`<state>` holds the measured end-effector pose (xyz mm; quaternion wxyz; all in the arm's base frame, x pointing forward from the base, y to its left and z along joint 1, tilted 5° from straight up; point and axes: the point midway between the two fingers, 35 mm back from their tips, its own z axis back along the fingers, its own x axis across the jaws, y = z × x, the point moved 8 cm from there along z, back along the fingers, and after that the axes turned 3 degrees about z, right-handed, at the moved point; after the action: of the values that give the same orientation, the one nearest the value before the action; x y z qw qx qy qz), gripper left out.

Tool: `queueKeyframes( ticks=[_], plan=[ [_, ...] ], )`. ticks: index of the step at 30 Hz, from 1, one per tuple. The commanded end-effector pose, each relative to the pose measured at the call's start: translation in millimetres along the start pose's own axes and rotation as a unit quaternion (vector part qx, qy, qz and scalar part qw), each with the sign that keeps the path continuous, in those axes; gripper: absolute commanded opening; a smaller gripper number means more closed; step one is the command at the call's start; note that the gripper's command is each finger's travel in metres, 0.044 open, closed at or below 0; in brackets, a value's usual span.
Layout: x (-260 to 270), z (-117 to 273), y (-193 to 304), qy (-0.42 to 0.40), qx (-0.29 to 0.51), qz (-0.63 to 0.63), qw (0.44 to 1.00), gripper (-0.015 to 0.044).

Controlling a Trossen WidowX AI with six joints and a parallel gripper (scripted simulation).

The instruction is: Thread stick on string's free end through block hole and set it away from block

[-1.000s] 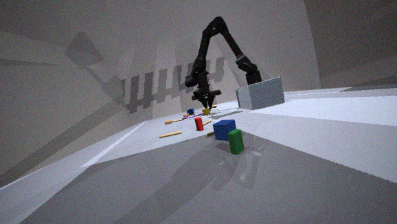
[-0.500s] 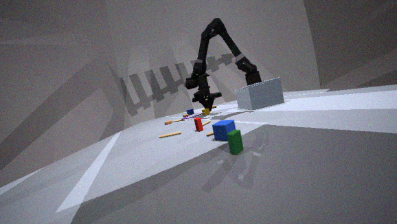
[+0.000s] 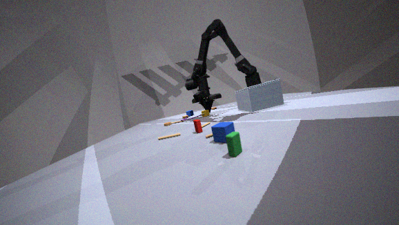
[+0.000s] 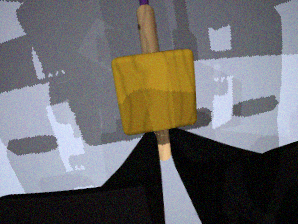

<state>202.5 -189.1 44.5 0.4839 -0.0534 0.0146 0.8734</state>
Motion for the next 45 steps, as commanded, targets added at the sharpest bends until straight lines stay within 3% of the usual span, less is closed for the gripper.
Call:
queueKeyframes(
  ticks=[1,45],
  plan=[
    [2,0,1,0.000,-0.005,-0.006,1.000,0.0000],
    [9,0,48,0.009,-0.002,-0.006,1.000,0.0000]
  ],
)
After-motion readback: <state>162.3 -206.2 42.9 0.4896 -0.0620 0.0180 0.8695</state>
